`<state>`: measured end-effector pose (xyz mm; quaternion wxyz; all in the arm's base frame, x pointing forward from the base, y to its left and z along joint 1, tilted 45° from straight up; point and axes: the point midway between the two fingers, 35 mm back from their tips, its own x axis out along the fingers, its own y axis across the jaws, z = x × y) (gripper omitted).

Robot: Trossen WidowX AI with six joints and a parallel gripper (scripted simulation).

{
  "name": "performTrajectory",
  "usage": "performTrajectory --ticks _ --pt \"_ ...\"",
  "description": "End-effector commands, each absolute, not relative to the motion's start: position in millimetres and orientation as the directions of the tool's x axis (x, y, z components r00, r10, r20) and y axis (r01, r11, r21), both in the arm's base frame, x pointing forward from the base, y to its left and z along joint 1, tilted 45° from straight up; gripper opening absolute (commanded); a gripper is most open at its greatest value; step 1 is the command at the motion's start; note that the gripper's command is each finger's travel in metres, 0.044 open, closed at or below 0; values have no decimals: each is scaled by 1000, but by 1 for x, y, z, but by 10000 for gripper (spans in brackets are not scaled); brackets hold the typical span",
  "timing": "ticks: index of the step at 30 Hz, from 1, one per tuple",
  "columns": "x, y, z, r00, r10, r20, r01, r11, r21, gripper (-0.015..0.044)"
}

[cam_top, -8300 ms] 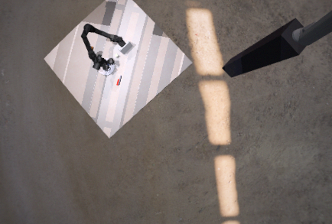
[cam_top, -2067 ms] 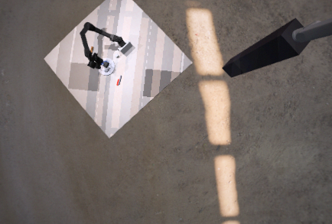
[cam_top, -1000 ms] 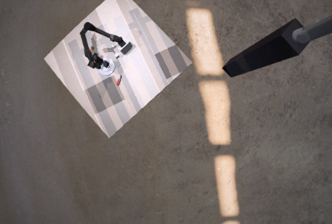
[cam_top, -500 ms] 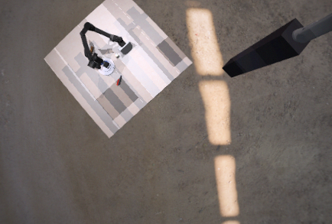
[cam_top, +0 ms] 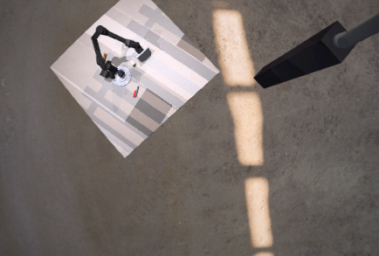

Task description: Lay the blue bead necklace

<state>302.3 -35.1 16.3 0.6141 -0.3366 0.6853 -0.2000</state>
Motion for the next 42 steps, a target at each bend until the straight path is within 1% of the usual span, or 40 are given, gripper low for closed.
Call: performTrajectory --ticks 1,24,26,27,30,33,34,36,42 --pt "302 -35 17 -18 -709 -705 -210 692 -691 440" --pt "302 -35 17 -18 -709 -705 -210 692 -691 440" --pt "303 -35 19 -18 -709 -705 -154 699 -699 387" --pt "303 -34 21 -18 -709 -705 -82 704 -706 361" --pt "303 -32 30 -18 -709 -705 191 690 -698 282" --pt "304 -30 39 -19 -709 -705 450 624 -639 204" --pt "304 -30 41 -19 -709 -705 514 598 -615 177" --pt "304 -30 43 -19 -709 -705 562 576 -594 125" --pt "304 -30 43 -19 -709 -705 562 576 -594 120"
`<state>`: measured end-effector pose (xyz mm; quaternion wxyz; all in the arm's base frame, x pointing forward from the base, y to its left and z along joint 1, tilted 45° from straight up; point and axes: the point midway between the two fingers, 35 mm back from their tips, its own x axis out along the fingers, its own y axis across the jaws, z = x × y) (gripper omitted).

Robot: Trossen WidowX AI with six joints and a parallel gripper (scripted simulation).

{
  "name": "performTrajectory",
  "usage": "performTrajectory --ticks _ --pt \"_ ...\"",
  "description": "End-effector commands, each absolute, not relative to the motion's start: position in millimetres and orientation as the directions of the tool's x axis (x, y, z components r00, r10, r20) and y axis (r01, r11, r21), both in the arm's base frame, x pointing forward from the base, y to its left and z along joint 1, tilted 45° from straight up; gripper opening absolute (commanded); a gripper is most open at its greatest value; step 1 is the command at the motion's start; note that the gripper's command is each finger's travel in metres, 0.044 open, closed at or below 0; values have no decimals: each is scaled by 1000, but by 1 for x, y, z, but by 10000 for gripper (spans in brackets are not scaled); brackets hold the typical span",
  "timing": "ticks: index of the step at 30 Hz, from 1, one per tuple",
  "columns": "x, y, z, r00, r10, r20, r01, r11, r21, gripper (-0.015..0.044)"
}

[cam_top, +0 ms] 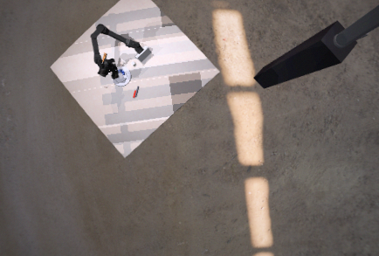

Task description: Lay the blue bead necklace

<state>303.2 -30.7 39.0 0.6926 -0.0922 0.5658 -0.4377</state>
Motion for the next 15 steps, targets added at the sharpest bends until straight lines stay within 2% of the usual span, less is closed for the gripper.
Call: performTrajectory --ticks 1,15 --pt "304 -30 43 -19 -709 -705 562 576 -594 120" --pt "304 -37 35 -17 -706 -708 565 577 -590 120"
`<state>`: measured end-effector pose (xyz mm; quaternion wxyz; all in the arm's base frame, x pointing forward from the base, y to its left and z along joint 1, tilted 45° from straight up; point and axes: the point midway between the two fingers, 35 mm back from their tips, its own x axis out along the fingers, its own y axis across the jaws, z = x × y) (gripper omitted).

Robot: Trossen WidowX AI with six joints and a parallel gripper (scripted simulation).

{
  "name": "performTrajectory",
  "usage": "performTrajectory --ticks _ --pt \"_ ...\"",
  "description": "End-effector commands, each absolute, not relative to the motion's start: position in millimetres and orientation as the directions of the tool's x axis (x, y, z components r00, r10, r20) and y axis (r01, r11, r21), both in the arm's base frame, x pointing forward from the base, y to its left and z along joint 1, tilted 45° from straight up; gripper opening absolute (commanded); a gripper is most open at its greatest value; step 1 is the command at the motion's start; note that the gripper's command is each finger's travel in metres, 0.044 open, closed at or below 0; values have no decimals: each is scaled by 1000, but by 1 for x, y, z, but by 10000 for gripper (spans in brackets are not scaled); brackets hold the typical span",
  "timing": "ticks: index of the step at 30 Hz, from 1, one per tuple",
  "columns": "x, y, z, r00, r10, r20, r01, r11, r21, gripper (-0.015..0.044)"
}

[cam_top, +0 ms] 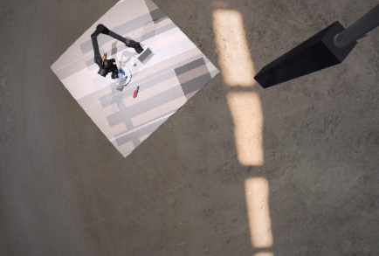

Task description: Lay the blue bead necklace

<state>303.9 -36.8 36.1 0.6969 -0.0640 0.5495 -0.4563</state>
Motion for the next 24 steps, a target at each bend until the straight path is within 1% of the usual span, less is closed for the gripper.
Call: performTrajectory --ticks 1,21,24 --pt "304 -38 34 -18 -707 -707 565 577 -590 120" --pt "303 -58 15 -18 -710 -704 562 575 -595 120" --pt "303 -57 17 -21 -707 -707 568 573 -590 41"
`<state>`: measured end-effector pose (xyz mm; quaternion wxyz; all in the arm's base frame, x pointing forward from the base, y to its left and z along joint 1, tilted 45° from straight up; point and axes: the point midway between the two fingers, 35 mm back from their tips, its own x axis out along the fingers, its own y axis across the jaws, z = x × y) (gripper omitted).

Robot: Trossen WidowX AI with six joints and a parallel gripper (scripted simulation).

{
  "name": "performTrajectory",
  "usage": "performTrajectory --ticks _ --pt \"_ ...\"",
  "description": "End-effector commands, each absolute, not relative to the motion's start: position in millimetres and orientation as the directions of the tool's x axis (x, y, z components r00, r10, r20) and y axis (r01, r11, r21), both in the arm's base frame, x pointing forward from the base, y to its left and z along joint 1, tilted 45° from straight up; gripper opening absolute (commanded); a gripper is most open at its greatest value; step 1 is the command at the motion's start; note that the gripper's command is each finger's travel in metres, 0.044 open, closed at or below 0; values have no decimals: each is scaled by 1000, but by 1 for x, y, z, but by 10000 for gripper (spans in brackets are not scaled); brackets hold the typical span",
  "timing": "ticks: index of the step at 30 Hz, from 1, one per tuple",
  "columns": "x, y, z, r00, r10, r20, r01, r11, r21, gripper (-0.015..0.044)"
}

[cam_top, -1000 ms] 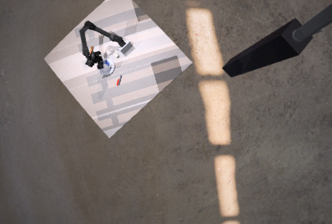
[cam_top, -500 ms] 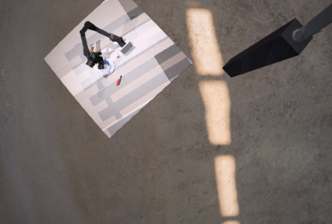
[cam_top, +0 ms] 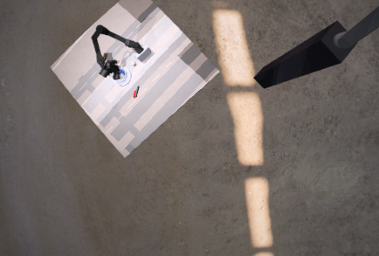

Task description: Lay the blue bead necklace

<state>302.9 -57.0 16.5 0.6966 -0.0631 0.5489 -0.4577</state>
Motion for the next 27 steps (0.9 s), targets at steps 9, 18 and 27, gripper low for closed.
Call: performTrajectory --ticks 9,18,27 --pt "303 -57 17 -21 -707 -707 568 573 -590 0" --pt "303 -57 17 -21 -707 -707 568 573 -590 0" --pt "303 -57 17 -21 -707 -707 568 573 -590 0"
